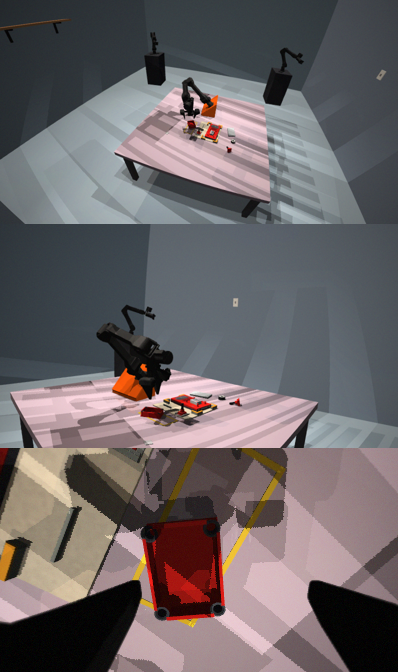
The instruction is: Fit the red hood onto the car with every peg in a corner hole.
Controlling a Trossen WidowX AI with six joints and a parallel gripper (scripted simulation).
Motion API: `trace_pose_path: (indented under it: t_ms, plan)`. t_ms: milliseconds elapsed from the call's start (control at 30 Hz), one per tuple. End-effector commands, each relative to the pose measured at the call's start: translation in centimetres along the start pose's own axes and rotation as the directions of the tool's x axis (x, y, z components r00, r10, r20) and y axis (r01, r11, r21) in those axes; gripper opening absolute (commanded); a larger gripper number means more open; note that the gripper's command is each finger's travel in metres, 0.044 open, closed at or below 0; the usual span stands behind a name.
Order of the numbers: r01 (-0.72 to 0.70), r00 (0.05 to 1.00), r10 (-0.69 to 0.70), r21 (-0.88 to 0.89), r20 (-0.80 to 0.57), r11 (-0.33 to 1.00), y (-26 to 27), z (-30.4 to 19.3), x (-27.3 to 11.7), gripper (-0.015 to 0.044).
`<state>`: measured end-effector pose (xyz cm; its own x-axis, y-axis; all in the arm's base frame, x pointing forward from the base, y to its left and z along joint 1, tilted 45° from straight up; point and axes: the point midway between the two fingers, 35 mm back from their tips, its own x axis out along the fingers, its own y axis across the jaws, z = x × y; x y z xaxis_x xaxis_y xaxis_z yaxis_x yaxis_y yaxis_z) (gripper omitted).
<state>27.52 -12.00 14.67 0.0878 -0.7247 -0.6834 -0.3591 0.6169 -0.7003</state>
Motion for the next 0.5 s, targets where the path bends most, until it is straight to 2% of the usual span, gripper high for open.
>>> trace_pose_path:
  t_ms: [0, 467]
  plan:
    - [-0.059, 0.996, 0.055, -0.067, -0.071, 0.996, 2.60, -1.18, 0.73, 0.0440]
    - [-0.060, 0.996, 0.055, -0.067, -0.071, 0.996, 2.64, -1.39, 1.20, 0.0440]
